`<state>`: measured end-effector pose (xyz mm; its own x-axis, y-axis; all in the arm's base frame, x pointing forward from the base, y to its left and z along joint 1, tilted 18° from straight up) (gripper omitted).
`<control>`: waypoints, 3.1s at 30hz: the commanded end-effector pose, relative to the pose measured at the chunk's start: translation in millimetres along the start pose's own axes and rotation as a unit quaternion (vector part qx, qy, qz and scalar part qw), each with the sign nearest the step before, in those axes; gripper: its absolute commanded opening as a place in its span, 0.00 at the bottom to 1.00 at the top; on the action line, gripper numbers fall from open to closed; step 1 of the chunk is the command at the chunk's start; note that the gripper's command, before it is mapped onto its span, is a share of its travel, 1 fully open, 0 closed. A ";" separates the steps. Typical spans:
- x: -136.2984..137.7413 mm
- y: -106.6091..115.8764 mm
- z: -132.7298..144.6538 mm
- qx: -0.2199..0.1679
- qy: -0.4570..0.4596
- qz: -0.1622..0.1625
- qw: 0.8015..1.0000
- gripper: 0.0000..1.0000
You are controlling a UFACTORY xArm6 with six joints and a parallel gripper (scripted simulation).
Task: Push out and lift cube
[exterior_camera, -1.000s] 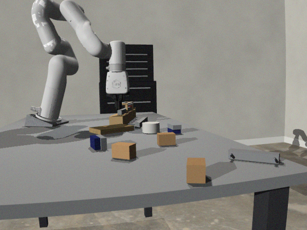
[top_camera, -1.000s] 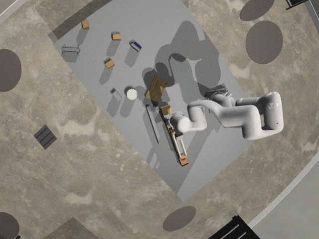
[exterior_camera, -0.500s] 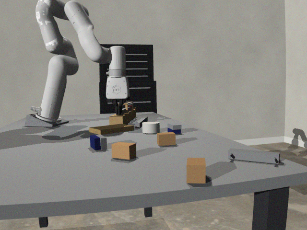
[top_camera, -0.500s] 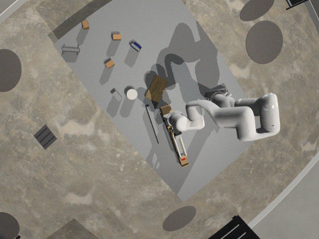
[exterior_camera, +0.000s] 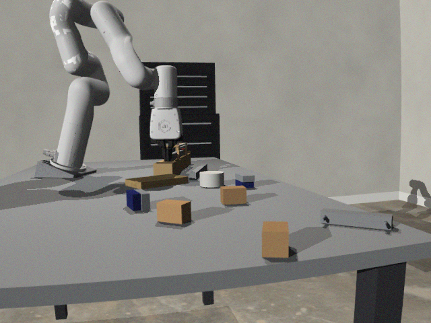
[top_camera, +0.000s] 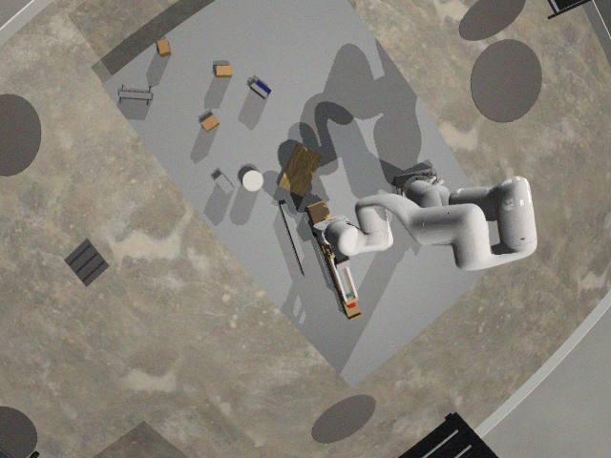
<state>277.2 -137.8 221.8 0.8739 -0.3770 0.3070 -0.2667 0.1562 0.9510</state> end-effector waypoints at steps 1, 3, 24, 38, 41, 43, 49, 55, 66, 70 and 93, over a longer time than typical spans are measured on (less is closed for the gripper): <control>1.0 0.8 -4.0 0.000 0.000 0.001 1.000 0.00; 1.0 0.8 -4.0 0.000 0.000 0.001 1.000 0.00; 1.0 0.8 -23.0 0.000 0.000 0.001 1.000 0.00; 0.8 62.9 -24.0 0.000 0.000 0.001 1.000 0.00; 0.8 72.1 -24.0 0.000 0.000 0.001 1.000 0.00; 0.8 72.3 -24.0 0.000 0.000 0.001 1.000 0.00; 0.8 72.3 -24.0 0.000 0.000 0.001 1.000 0.00; 1.4 72.4 -25.4 0.000 0.000 0.001 1.000 0.00; 25.0 74.3 -156.2 -0.002 -0.002 -0.011 1.000 0.00; 17.0 75.2 -194.5 -0.002 -0.001 -0.005 1.000 0.00; 0.4 71.4 -310.9 0.000 0.000 0.002 1.000 0.43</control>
<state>384.1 156.0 277.3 0.8734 -0.3775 0.3078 -0.2665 0.1587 0.9507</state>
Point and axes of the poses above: the point where the finger pads meet when closed, its own y axis back along the fingers, its own x axis across the jaws, z = x × y, the point moved 8 cm from there along y, back along the fingers
